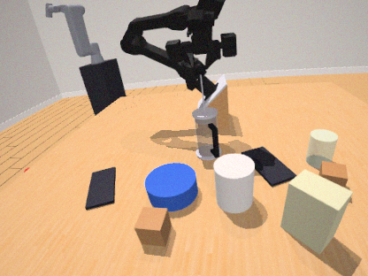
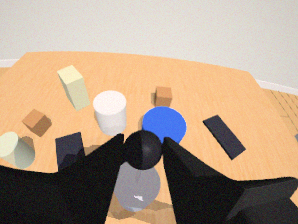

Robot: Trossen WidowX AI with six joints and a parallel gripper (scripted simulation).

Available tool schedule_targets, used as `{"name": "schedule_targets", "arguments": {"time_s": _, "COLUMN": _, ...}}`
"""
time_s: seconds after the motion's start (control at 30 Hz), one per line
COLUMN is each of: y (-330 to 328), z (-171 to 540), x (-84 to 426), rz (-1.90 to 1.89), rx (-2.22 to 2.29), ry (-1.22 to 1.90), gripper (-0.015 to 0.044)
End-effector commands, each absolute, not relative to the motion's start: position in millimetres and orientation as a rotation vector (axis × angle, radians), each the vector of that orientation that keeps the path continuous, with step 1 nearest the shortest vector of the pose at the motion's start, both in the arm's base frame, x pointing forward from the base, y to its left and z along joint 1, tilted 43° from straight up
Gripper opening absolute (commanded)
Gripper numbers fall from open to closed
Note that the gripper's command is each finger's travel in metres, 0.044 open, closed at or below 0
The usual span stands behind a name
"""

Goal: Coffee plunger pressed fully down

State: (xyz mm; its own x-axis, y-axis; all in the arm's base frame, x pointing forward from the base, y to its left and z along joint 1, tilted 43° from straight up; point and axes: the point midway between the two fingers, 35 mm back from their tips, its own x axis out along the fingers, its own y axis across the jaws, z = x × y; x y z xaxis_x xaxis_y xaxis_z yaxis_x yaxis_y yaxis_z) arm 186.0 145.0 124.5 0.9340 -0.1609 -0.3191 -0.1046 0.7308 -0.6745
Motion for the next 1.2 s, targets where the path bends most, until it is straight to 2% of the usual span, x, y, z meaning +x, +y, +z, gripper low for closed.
{"name": "schedule_targets", "arguments": {"time_s": 0.0, "y": 144, "z": 122, "x": 187, "rz": -0.032, "rx": -0.756, "ry": 0.375, "gripper": 0.0112}}
{"name": "schedule_targets", "arguments": {"time_s": 1.17, "y": 117, "z": 74, "x": 203, "rz": -0.029, "rx": -0.750, "ry": 0.397, "gripper": 0.0112}}
